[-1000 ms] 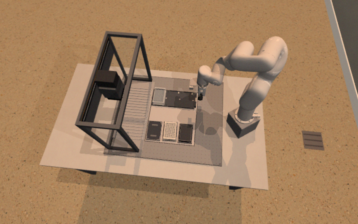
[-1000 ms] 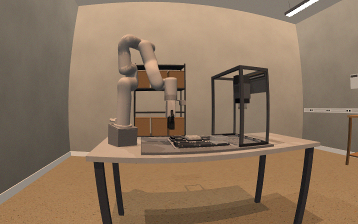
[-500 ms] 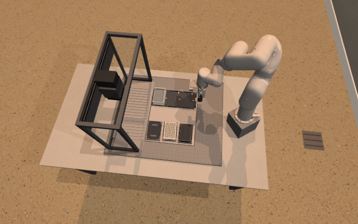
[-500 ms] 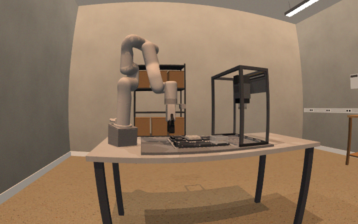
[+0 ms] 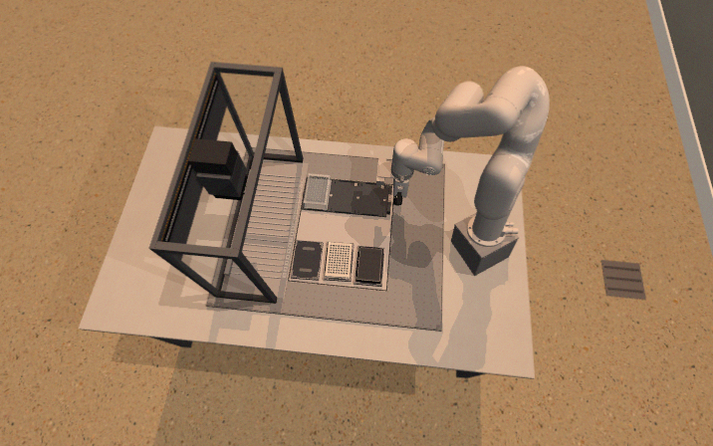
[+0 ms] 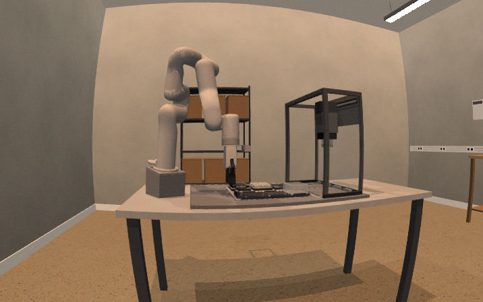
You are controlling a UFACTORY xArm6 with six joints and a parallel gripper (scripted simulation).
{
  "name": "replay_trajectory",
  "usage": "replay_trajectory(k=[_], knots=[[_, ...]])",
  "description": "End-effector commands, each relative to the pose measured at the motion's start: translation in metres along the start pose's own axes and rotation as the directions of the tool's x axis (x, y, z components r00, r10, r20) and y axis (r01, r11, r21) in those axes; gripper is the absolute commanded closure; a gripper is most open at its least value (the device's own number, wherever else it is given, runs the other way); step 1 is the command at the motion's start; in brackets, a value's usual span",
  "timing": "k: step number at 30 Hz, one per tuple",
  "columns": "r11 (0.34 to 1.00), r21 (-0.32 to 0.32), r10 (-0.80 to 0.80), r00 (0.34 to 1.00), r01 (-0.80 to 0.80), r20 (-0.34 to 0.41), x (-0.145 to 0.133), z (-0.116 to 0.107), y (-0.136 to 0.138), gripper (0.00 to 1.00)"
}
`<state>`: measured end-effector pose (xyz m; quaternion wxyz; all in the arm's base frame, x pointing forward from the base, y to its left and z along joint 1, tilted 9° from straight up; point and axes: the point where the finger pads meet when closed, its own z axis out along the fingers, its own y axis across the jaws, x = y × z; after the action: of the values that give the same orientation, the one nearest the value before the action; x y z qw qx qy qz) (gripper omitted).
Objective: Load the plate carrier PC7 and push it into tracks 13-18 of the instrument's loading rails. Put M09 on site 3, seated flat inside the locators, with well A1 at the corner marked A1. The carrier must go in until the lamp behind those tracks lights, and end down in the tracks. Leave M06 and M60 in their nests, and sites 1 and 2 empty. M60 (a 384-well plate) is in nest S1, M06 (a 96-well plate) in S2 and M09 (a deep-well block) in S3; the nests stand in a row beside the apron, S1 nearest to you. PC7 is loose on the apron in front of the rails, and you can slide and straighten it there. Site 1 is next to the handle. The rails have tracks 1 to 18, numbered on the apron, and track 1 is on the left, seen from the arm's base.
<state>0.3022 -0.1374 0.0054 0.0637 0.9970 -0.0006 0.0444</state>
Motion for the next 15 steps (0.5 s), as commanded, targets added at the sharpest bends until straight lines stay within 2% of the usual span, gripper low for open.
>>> replay_trajectory(k=[1, 15], knots=[[1.000, -0.005, 0.000, 1.000, 0.000, -0.003, 0.001, 0.008, 0.001, 0.18], [1.000, -0.005, 0.000, 1.000, 0.000, -0.003, 0.001, 0.028, 0.001, 0.18]])
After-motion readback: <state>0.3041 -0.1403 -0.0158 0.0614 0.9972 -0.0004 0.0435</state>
